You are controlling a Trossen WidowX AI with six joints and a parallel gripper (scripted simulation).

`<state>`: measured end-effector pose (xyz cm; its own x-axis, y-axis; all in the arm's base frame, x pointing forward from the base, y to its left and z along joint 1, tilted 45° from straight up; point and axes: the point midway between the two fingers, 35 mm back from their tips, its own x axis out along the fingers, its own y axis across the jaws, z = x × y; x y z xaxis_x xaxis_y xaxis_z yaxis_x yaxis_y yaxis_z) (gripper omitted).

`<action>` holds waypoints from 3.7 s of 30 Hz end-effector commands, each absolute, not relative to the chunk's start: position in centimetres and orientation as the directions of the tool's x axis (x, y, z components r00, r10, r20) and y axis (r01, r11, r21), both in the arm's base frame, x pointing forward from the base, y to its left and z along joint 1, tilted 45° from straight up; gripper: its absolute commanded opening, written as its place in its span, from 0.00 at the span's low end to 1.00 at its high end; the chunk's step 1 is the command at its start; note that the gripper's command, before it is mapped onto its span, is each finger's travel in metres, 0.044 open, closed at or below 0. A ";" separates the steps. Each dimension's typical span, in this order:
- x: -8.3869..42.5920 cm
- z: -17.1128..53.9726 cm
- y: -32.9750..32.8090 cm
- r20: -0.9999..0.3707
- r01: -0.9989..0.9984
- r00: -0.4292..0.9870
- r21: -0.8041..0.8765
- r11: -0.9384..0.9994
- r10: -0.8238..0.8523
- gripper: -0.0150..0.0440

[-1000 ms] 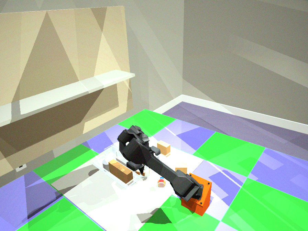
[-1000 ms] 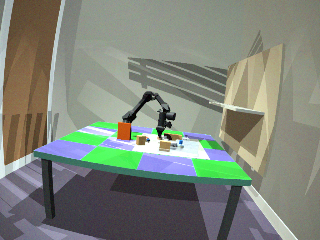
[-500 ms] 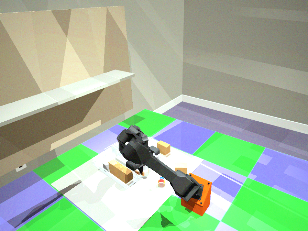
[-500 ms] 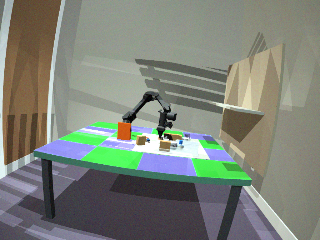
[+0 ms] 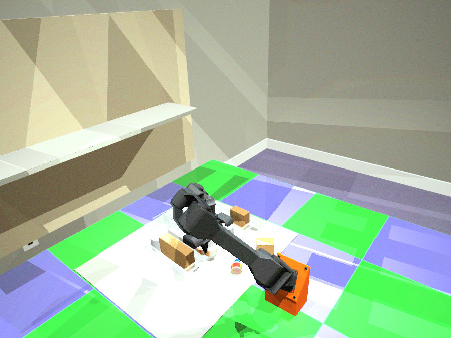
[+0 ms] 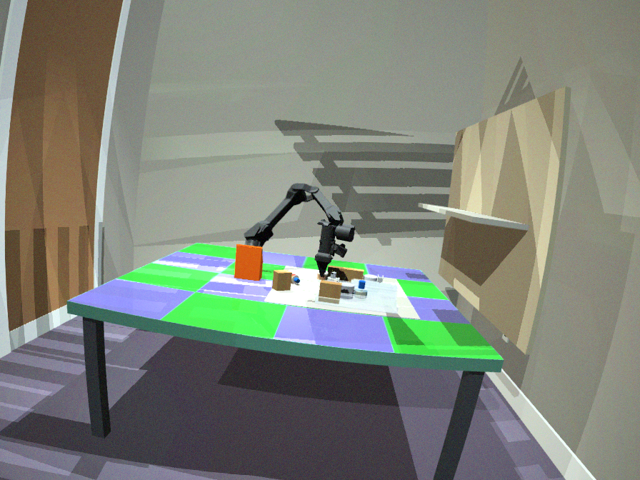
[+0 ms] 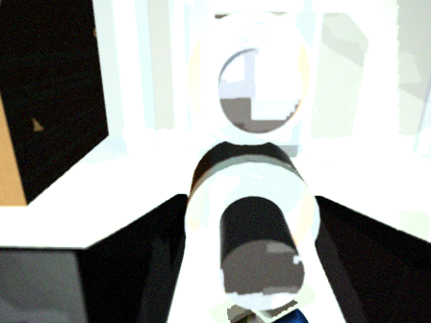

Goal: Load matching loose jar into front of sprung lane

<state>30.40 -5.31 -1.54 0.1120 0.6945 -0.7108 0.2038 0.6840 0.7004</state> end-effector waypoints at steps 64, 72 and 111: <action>33.9 -1.4 -6.3 -0.709 0.193 0.132 0.704 0.683 0.693 0.25; 34.2 -1.4 -6.4 -0.709 0.193 0.132 0.704 0.683 0.693 0.25; 34.4 -1.3 -6.6 -0.709 0.193 0.132 0.704 0.683 0.693 0.25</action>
<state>33.73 -6.19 -1.53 0.1077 0.6975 -0.7085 0.2045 0.6818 0.7023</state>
